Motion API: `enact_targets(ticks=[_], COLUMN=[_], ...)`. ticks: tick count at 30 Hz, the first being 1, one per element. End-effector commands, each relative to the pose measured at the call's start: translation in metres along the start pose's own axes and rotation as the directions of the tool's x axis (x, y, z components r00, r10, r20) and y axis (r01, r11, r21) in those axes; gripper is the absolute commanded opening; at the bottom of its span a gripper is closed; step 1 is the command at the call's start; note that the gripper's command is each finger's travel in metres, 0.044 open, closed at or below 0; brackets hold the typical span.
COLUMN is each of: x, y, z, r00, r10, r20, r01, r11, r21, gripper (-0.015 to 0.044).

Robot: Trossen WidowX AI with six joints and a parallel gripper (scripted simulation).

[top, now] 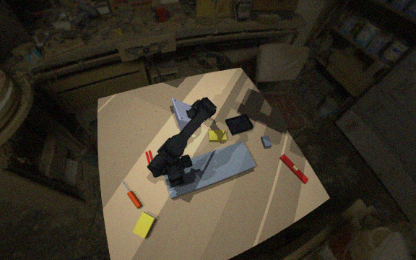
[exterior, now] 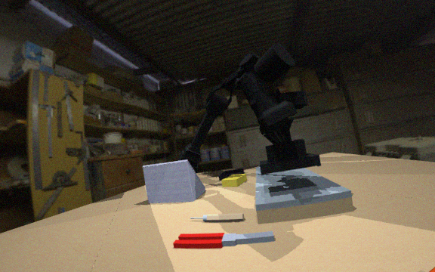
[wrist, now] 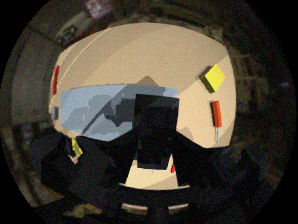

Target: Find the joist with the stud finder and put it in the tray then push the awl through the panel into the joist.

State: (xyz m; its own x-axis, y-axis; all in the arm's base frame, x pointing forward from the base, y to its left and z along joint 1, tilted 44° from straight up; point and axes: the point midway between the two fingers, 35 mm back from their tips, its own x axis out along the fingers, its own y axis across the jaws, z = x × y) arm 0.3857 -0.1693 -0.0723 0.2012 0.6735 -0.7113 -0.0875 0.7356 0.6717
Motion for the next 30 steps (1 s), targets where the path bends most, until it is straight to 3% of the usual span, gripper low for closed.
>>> enact_targets(ticks=[1,30], x=[0.005,0.044], y=[0.000,0.001], z=[-0.001,-0.012], r00=[1.000,1.000], r10=[0.005,0.009], r20=[0.002,-0.001], r01=[-0.005,-0.009], r11=[1.000,1.000], r21=[0.004,-0.006], gripper=[0.0000,0.0000])
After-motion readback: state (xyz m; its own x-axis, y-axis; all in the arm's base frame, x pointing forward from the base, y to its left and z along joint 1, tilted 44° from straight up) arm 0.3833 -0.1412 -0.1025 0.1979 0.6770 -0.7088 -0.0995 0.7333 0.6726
